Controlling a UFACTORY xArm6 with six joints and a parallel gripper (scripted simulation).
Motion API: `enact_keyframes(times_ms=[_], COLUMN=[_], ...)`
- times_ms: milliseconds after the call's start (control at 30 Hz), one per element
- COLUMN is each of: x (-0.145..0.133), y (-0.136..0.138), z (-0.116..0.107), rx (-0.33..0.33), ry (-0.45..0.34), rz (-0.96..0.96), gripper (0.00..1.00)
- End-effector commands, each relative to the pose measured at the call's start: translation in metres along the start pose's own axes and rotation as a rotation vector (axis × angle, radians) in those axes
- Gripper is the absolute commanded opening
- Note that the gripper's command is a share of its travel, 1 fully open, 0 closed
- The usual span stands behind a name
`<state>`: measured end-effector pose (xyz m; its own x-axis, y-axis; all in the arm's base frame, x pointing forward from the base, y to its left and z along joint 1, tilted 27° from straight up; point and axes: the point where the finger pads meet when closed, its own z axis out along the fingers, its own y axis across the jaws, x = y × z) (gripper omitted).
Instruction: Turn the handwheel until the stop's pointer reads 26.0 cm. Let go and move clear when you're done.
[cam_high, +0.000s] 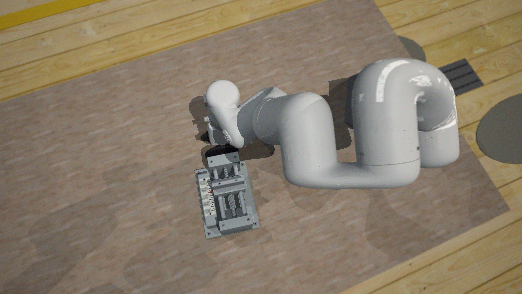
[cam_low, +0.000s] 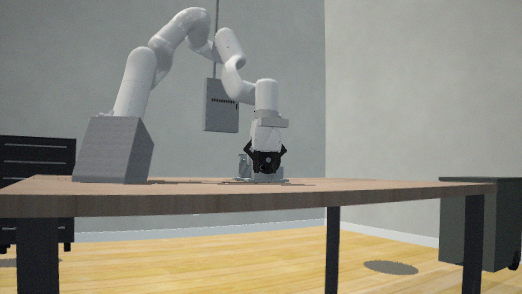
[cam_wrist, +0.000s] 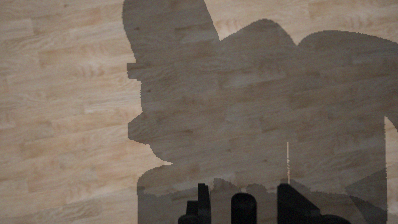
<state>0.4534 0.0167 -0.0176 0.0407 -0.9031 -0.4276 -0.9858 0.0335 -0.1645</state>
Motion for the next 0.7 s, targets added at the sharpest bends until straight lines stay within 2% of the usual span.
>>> enact_keyframes(times_ms=[0, 433, 500, 600, 667], x=[0.000, 0.000, 0.000, 0.000, 0.000], y=[-0.002, -0.002, -0.002, -0.002, -0.002], z=[-0.002, -0.002, -0.009, -0.041, -0.041], rx=[0.005, 0.005, 0.005, 0.005, 0.005], ry=[0.001, 0.001, 0.001, 0.001, 0.001], rz=[-0.001, -0.001, -0.001, -0.001, -0.001], gripper=[0.57, 0.57, 0.57, 0.57, 0.57])
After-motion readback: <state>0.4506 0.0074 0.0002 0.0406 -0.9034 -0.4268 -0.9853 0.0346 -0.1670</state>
